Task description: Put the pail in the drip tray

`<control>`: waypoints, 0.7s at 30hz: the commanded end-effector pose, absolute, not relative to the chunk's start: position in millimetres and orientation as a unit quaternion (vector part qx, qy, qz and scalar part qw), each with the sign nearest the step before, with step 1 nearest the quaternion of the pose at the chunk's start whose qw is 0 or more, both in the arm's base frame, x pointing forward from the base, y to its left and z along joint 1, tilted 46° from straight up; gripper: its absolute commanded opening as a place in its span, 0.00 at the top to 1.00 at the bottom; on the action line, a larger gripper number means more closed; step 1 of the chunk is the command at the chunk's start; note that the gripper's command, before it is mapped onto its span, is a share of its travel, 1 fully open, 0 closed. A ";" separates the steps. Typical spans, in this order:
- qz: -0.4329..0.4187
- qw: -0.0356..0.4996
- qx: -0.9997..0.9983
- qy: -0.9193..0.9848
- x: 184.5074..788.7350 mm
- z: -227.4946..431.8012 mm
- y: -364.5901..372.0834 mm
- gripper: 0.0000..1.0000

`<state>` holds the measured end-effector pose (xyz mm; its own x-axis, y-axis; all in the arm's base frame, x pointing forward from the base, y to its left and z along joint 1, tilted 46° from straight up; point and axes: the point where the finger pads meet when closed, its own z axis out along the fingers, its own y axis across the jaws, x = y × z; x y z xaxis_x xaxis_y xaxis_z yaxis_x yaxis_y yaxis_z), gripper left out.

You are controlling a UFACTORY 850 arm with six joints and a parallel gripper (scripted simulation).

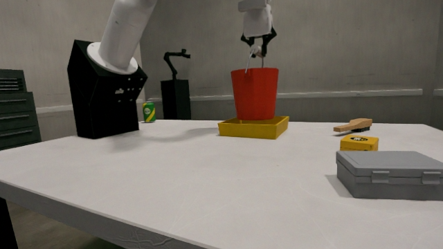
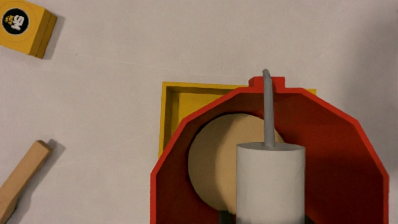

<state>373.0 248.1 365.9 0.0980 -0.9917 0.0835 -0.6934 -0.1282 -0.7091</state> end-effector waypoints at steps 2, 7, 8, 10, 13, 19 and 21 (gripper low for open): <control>-0.287 0.260 -0.694 0.607 377.3 362.3 248.8 1.00; -0.287 0.260 -0.694 0.607 381.9 357.6 249.2 1.00; -0.287 0.260 -0.694 0.607 382.8 356.7 249.2 1.00; -0.287 0.260 -0.694 0.607 382.8 356.7 249.2 1.00; -0.287 0.260 -0.694 0.607 385.4 354.0 249.4 1.00; -0.287 0.260 -0.694 0.607 390.5 348.8 249.8 1.00; -0.287 0.260 -0.694 0.607 392.1 347.1 249.9 1.00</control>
<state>389.8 249.4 348.7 0.0979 -0.9917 0.0836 -0.6935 -0.1282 -0.7090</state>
